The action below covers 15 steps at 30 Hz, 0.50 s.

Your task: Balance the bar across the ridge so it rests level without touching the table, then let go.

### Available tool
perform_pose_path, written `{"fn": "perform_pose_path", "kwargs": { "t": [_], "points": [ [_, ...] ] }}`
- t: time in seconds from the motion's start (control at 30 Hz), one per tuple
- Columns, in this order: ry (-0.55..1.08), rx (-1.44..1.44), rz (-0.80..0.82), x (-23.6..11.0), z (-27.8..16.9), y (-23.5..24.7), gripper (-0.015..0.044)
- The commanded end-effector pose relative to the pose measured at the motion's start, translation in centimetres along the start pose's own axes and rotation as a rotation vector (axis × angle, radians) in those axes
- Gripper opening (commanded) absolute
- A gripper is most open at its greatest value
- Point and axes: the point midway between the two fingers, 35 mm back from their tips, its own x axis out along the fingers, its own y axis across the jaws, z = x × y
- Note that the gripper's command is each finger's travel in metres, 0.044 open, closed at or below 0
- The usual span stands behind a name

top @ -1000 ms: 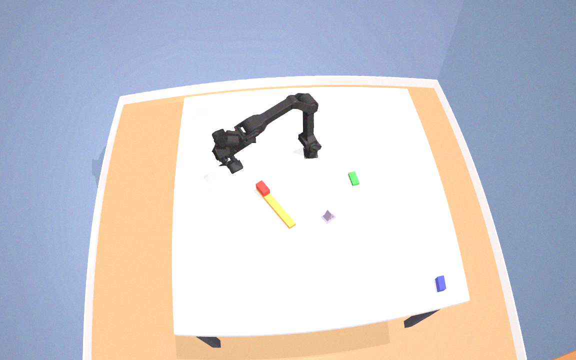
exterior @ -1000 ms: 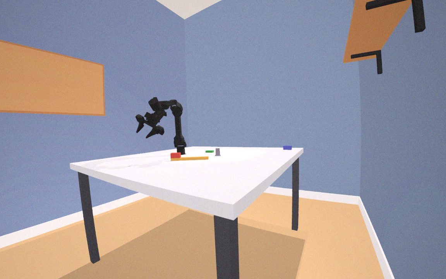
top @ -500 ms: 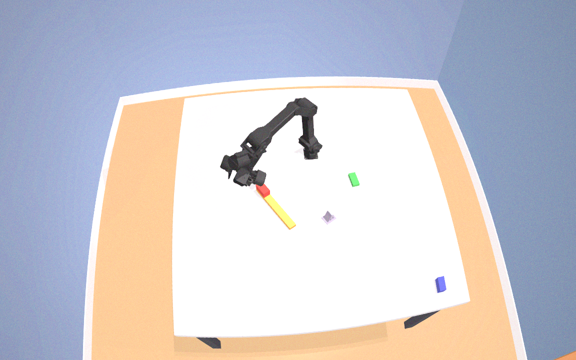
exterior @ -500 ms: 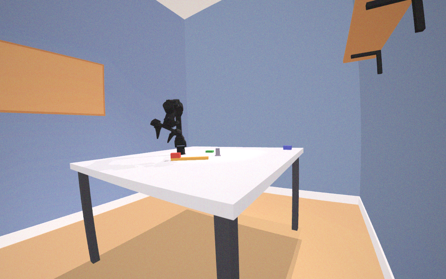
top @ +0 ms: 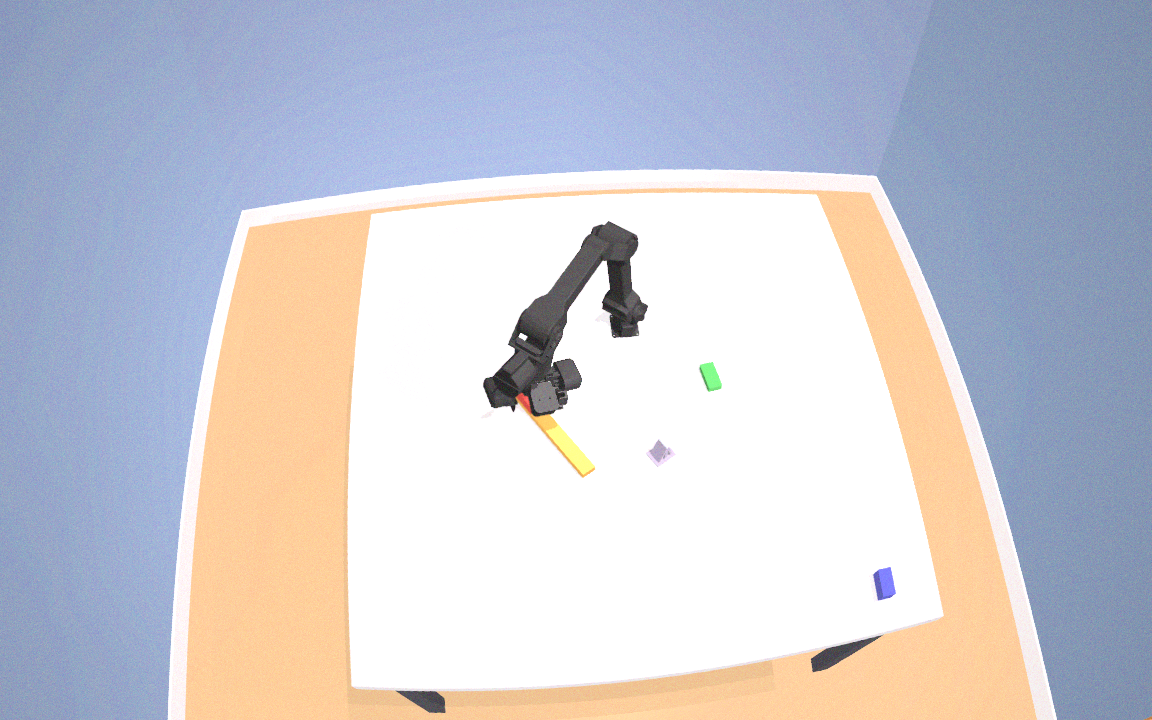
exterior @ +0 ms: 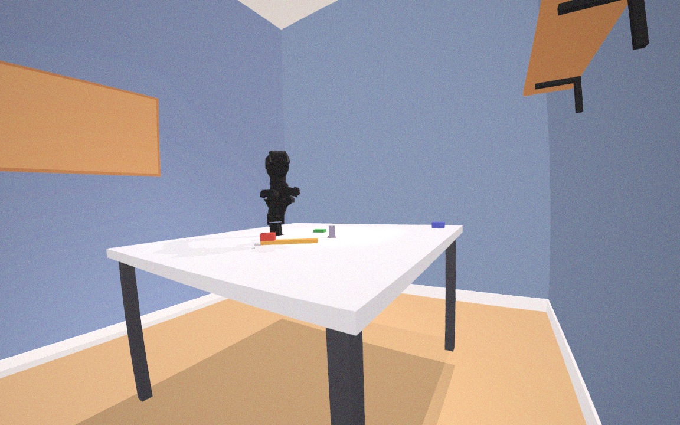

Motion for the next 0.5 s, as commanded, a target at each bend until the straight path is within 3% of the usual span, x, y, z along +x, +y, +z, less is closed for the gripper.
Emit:
{"fn": "perform_pose_path", "kwargs": {
  "t": [0.0,0.3,0.47],
  "points": [
    [-0.008,-0.143,0.084,0.0,1.6,2.3,0.0315],
    [-0.018,-0.268,0.155,-0.2,2.8,4.4,0.0315],
    [-0.018,-0.268,0.155,2.0,2.9,4.6,0.0315]
  ]
}}
